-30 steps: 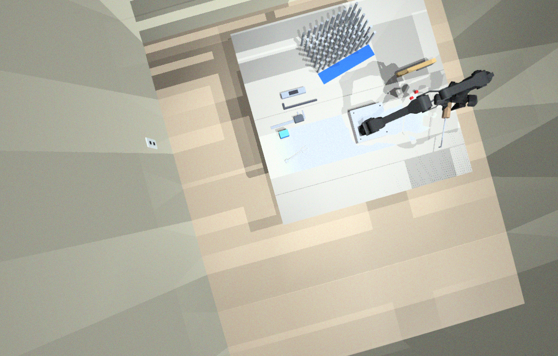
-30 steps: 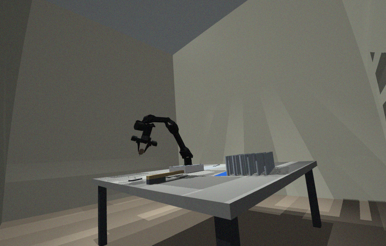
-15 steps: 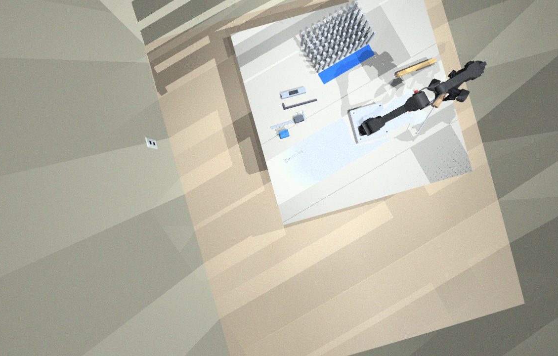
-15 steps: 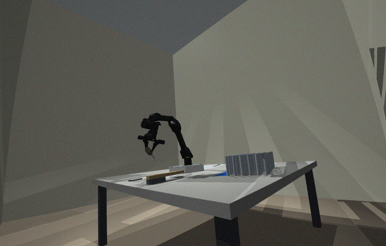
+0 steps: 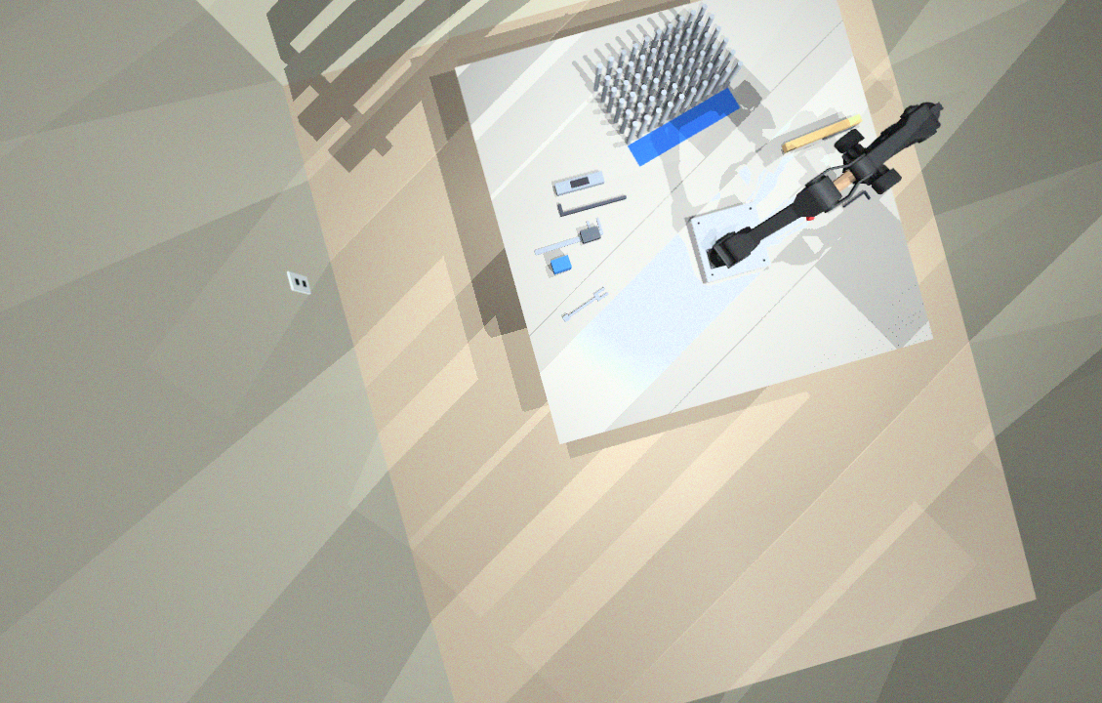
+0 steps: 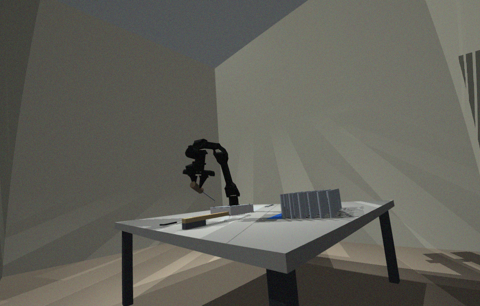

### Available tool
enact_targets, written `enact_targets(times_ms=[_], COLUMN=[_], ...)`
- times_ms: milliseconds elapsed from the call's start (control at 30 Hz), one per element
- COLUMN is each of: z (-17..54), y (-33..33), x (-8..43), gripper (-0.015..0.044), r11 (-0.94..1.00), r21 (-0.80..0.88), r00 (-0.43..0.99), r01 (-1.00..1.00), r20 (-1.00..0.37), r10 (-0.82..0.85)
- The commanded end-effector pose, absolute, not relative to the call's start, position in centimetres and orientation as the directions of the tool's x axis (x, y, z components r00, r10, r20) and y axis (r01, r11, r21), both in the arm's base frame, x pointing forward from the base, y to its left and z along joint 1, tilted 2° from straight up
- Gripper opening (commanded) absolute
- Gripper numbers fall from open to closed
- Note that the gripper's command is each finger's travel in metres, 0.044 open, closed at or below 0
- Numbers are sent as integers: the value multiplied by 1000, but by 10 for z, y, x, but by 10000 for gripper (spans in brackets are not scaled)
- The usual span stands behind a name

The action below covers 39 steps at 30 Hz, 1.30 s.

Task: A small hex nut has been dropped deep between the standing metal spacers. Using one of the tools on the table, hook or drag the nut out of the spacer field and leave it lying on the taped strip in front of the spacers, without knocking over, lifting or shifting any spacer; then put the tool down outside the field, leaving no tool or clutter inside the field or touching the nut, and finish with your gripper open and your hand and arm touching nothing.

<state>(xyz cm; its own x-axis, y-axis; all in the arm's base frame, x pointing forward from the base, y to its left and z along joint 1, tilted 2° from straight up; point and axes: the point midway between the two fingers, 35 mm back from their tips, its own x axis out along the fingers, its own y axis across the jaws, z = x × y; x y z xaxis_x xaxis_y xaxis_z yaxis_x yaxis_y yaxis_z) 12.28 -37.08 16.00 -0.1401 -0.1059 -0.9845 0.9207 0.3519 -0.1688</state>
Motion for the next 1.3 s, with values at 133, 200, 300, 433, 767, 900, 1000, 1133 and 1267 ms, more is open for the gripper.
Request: enact_targets(times_ms=[133,200,300,433,767,900,1000,1133,1267], z=[162,162,162,162,163,163,164,164,165], y=[-346,-340,-331,-317,-282,-267,-256,-240,-225], x=[155,162,172,185,215,225,233,242,250], gripper=[0,0,0,0,0,0,0,0,0], r11=[151,100,22,-82,-341,-440,-511,-599,-680], r21=[-73,-51,-20,15,70,74,69,53,26], r00=[-61,-44,-19,13,86,111,130,152,172], r01=[986,994,1000,996,937,895,857,799,733], r20=[-995,-997,-998,-999,-996,-992,-988,-982,-974], r10=[-80,-70,-55,-33,32,61,84,115,148])
